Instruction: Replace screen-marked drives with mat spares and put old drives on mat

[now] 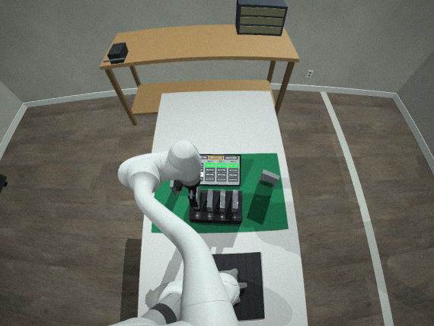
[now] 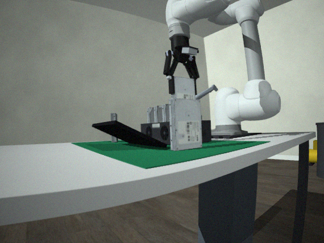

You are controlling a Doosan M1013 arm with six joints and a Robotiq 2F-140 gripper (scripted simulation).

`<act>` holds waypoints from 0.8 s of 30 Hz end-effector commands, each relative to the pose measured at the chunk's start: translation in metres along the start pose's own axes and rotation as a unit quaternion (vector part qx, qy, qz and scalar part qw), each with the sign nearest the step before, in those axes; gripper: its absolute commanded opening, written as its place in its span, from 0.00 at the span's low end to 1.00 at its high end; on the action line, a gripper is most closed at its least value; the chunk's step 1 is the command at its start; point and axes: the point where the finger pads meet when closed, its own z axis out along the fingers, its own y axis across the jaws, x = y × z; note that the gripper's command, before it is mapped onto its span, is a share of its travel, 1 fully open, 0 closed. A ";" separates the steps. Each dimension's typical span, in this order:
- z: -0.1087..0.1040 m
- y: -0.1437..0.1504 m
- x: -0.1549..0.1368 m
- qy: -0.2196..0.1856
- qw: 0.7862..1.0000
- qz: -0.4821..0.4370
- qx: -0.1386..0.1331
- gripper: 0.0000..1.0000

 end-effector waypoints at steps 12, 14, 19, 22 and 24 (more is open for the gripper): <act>-0.042 0.000 0.000 0.000 1.000 0.000 -0.001 0.10; -0.045 0.000 0.000 0.000 1.000 0.000 -0.001 0.10; -0.054 0.000 0.000 0.000 1.000 0.000 -0.001 0.10; -0.059 0.000 0.000 0.000 1.000 0.000 -0.001 0.10; -0.063 0.000 0.000 0.000 1.000 0.000 -0.001 0.10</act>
